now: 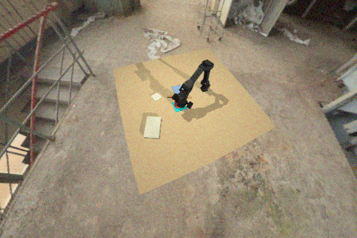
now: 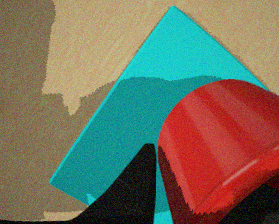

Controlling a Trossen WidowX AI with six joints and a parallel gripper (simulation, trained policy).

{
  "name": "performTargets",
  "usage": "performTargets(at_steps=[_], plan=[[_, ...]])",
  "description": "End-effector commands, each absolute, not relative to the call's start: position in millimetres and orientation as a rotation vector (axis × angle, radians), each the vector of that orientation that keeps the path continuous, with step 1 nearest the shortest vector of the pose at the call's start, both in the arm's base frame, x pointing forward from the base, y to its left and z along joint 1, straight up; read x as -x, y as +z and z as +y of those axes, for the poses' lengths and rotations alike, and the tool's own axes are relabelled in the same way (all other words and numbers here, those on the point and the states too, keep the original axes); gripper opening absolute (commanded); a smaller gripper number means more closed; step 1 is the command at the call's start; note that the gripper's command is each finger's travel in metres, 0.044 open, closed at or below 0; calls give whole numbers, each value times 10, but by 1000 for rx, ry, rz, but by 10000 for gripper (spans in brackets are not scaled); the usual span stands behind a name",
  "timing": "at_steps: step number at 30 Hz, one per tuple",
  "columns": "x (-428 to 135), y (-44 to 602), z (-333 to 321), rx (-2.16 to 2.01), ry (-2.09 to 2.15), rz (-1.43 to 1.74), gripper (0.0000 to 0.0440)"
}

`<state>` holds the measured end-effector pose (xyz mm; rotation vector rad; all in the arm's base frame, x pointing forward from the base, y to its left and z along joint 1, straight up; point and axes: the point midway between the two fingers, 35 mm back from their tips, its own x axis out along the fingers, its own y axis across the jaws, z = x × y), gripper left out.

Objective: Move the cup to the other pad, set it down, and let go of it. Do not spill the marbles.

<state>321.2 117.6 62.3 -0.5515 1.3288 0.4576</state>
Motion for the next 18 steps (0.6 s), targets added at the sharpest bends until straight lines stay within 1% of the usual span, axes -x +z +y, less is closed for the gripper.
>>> performTargets(at_steps=[1,3,7,18], plan=[[-3241,669,1180,531,454,1303,107],[-3259,717,1191,519,458,1282,122],[-3267,804,1201,509,467,1250,113],[-3149,1000,1177,476,488,1213,157]])
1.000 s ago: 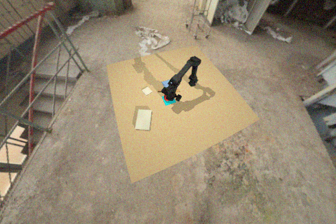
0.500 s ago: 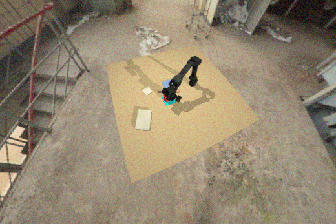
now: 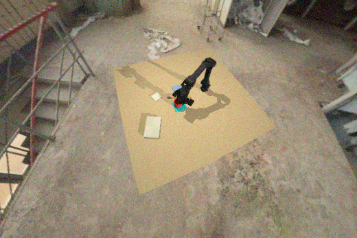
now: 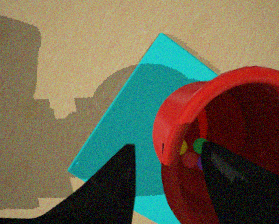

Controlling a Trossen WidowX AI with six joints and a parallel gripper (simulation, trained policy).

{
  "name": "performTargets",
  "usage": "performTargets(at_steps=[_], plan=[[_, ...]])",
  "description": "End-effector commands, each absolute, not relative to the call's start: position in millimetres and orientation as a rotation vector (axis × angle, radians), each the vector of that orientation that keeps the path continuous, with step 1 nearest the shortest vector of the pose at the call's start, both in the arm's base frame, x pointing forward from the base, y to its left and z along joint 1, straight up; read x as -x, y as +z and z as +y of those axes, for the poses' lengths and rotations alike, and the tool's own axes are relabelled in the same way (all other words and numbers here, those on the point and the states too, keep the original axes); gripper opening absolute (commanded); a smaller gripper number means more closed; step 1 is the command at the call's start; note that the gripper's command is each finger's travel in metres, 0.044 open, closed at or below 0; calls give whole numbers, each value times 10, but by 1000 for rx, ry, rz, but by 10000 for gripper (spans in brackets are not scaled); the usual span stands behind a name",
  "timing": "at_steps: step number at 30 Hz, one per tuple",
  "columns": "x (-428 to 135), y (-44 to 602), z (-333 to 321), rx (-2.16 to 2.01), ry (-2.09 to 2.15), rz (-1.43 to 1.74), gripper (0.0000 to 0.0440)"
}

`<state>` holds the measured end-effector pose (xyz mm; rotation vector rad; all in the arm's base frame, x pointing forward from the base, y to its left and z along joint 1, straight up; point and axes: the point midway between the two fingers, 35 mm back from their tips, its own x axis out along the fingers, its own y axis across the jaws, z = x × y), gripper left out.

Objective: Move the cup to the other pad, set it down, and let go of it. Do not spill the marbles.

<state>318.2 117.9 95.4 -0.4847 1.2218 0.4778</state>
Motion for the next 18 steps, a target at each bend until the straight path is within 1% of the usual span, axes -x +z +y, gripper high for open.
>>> performTargets(at_steps=[1,12,15,18], plan=[[-3141,1022,1176,473,489,1208,162],[-3099,1324,1172,436,492,1131,218],[-3107,1424,1167,431,489,1104,251],[-3122,1510,1153,424,482,1083,320]])
